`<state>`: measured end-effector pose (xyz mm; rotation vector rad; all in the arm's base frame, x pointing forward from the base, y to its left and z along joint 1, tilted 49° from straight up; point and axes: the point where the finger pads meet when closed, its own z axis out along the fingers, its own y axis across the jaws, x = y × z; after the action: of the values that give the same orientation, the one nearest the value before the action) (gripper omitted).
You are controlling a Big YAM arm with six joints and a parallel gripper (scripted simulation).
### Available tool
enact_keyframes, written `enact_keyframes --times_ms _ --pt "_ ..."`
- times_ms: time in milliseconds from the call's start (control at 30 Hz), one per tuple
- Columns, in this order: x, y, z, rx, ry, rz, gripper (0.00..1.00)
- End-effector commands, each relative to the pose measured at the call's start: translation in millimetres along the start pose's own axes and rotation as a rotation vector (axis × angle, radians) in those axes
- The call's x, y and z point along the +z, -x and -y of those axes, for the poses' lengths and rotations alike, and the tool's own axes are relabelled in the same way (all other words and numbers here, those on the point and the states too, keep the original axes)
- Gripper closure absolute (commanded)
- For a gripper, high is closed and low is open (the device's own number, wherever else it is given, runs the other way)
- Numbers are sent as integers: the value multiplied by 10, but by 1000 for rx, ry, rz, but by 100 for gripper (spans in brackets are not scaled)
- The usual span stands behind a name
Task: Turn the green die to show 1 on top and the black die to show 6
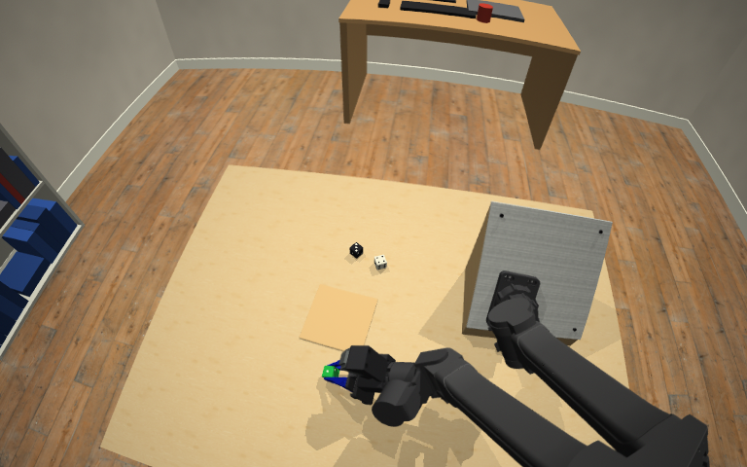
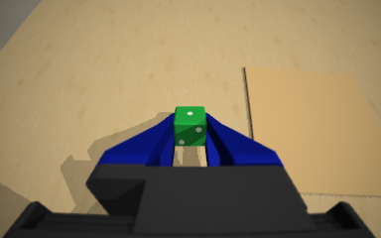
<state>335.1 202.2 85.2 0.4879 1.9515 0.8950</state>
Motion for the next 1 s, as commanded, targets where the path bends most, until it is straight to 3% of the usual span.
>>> enact_keyframes --times_ms 0,300,333,967 --pt "33 -8 -85 15 23 9 80" --pt "45 -54 -70 14 21 7 80" --pt "31 4 -131 20 38 21 80" --pt "44 -50 -62 14 18 8 80"
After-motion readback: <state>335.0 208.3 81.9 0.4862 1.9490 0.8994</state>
